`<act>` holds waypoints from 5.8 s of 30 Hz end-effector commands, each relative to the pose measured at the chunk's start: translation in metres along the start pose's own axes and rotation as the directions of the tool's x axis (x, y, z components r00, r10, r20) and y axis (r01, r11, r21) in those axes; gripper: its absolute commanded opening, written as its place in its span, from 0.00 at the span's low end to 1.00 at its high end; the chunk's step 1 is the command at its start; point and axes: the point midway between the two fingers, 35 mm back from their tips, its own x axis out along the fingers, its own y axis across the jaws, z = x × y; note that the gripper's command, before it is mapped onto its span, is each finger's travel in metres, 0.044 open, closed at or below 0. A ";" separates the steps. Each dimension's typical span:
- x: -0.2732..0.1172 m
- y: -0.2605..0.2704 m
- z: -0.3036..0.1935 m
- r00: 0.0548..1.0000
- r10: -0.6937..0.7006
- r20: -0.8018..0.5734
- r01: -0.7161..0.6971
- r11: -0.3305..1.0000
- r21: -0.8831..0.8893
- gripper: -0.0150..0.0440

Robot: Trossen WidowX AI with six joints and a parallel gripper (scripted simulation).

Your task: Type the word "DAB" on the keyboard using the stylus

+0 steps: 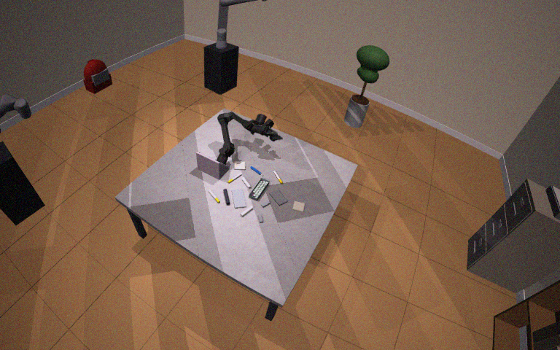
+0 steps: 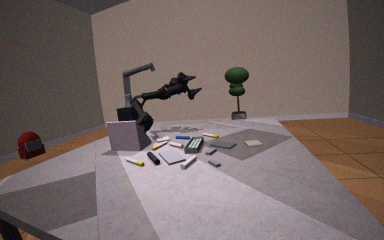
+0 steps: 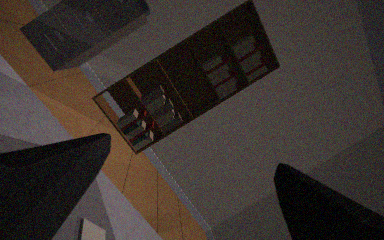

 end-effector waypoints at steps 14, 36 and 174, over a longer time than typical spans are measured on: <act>0.047 0.043 -0.174 0.578 0.366 -0.730 -0.353 0.918 0.181 0.38; 0.005 0.085 -0.281 -0.164 0.751 -0.640 -0.143 0.624 0.768 0.25; -0.106 0.107 -0.203 0.342 0.679 -0.650 0.113 0.657 0.745 0.51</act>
